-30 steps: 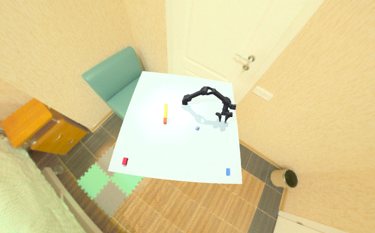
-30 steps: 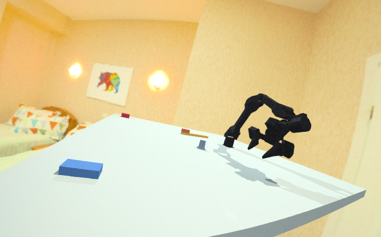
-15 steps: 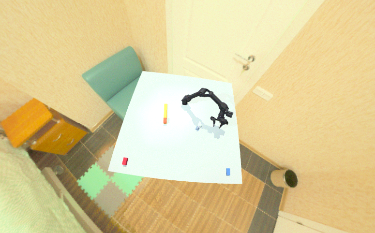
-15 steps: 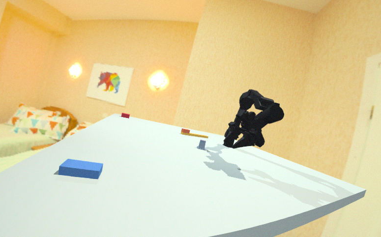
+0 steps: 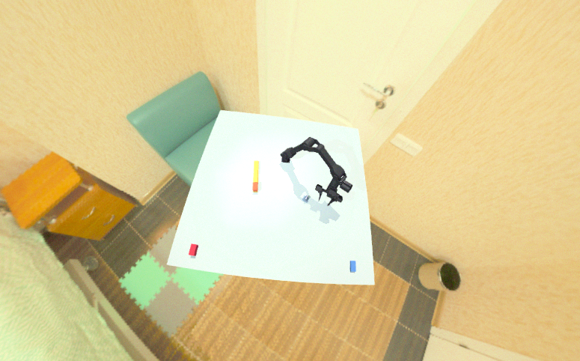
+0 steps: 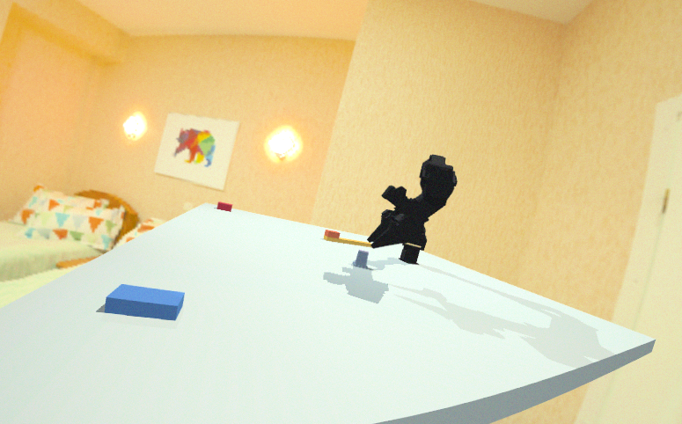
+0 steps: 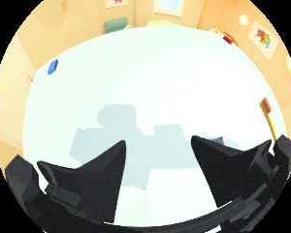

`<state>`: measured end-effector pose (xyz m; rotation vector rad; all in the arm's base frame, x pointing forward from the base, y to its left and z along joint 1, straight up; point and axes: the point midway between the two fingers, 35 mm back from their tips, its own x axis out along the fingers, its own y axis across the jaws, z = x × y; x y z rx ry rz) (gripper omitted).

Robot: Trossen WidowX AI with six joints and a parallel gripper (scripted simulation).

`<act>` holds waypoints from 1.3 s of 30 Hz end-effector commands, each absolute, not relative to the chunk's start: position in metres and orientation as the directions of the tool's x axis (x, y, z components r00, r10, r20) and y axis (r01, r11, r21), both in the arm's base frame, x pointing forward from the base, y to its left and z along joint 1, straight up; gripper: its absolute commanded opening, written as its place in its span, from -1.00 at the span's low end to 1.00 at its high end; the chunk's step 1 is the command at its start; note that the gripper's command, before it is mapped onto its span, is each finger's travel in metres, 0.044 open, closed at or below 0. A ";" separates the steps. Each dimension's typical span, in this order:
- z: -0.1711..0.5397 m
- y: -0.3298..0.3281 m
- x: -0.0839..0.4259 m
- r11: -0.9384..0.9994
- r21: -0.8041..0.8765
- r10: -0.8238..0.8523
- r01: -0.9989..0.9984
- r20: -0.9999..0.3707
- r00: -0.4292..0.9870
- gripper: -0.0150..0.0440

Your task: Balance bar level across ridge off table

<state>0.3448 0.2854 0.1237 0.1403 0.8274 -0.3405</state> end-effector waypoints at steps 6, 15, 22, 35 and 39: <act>0.127 0.238 0.365 0.868 0.038 -0.288 0.495 -0.774 0.564 0.58; 0.128 0.187 0.379 0.766 0.078 -0.327 0.639 -0.808 0.490 0.58; 0.129 0.147 0.386 0.664 0.105 -0.348 0.740 -0.833 0.431 0.58; 0.131 0.079 0.384 0.504 0.115 -0.346 0.856 -0.881 0.322 0.58; 0.132 0.058 0.382 0.425 0.126 -0.347 0.896 -0.892 0.290 0.58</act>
